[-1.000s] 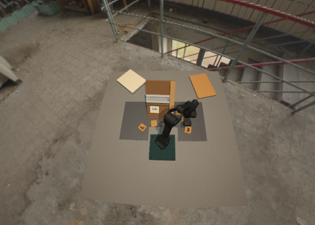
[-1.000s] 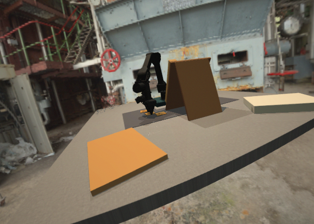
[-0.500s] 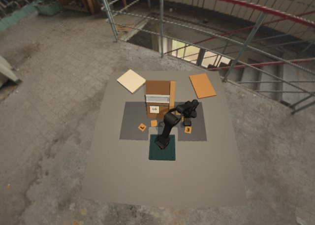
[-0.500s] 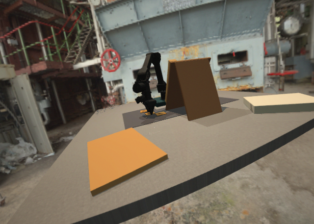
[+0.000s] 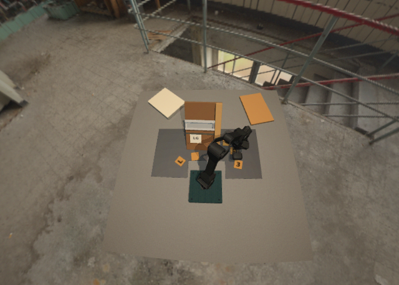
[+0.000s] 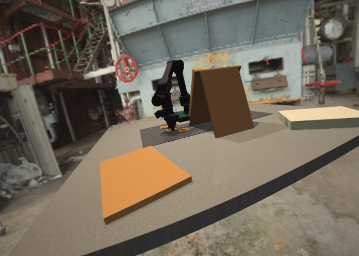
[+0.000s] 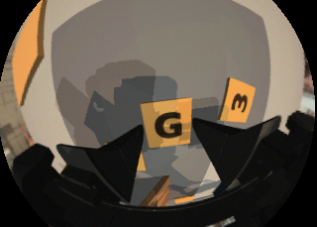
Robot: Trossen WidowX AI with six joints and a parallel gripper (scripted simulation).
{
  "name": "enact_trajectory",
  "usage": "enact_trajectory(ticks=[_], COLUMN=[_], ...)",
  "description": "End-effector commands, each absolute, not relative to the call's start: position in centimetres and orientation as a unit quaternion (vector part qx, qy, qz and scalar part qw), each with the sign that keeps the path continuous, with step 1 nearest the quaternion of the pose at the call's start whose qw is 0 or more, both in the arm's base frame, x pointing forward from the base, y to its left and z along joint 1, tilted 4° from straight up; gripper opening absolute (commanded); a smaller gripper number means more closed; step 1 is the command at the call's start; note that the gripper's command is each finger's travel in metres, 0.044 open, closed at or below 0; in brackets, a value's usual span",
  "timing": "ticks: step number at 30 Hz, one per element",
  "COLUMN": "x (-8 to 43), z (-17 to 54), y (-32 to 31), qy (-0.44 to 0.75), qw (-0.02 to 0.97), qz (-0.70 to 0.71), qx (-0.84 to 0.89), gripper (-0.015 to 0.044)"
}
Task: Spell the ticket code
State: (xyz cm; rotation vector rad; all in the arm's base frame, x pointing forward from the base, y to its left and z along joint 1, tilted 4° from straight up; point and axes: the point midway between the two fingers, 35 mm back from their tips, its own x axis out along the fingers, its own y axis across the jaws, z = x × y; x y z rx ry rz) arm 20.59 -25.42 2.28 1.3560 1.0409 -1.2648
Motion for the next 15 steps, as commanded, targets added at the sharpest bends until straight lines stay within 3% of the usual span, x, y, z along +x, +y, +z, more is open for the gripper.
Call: enact_trajectory(ticks=[1, 7, 15], x=[20.57, 20.6, 20.59], z=[2.21, 2.21, 2.88], y=[-25.44, -25.44, -25.43], qy=[0.427, 0.427, 0.427], qw=[0.485, 0.485, 0.485], qz=[-0.521, -0.521, -0.521], qx=[0.557, 0.557, 0.557], gripper=[0.0267, 0.0227, 0.0017])
